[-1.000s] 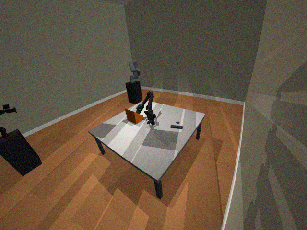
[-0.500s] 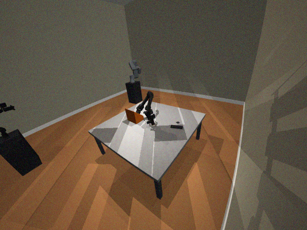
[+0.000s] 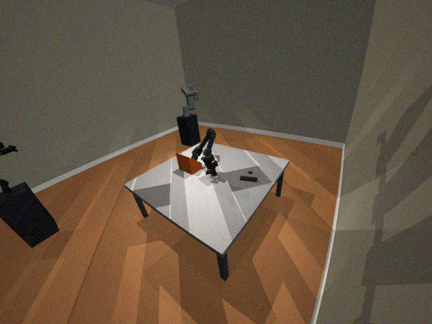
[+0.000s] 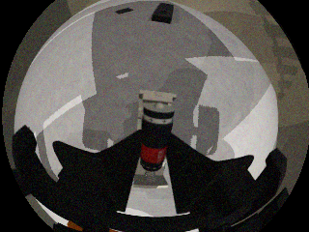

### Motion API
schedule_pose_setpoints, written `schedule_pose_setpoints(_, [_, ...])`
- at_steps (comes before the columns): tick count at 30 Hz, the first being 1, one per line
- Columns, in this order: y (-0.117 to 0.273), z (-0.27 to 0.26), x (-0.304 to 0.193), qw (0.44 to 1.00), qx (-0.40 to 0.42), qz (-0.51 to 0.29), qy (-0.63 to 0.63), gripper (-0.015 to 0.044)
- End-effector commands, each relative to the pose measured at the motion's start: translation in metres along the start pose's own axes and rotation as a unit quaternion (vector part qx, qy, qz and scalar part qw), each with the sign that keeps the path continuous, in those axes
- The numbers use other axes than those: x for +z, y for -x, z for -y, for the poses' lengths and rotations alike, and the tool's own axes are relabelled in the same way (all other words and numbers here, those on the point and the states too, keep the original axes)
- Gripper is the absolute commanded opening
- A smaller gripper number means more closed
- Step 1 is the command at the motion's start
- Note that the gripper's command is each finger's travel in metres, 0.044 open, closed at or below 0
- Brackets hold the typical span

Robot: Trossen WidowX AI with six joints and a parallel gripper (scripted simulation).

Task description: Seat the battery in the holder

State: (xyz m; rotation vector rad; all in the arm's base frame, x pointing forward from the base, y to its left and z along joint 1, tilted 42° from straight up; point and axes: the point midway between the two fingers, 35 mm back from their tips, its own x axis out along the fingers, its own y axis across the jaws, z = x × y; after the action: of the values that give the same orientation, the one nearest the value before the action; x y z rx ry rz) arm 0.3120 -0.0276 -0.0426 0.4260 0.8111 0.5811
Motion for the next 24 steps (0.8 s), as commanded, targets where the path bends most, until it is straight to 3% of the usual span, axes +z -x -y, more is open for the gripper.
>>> schedule_pose_setpoints(1, [0.0023,-0.0002,-0.007,1.0,-0.001,-0.002,-0.003,0.0084])
schedule_pose_setpoints(24, [0.0019,0.0031,-0.0115,1.0,-0.008,-0.026,-0.004,0.0084])
